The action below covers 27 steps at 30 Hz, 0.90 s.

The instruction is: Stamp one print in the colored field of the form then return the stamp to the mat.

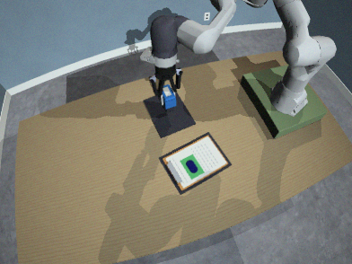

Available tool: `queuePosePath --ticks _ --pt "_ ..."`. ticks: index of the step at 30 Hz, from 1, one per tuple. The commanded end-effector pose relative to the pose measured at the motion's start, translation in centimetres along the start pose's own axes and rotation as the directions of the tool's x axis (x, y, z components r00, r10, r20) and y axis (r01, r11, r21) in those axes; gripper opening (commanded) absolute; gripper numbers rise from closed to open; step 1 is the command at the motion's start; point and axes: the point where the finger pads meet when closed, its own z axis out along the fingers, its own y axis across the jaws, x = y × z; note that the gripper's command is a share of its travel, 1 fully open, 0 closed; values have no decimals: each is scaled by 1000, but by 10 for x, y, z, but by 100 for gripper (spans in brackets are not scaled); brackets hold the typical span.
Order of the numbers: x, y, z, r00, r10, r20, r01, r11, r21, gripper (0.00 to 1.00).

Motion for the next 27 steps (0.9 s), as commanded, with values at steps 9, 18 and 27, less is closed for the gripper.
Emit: queuePosePath --ticks 9,18,27 --pt "1 -3 -2 990 -144 7 144 990 -7 18" --pt "-2 -4 -2 990 -144 7 144 990 -7 18" --pt "-3 -4 -2 990 -144 7 144 990 -7 18"
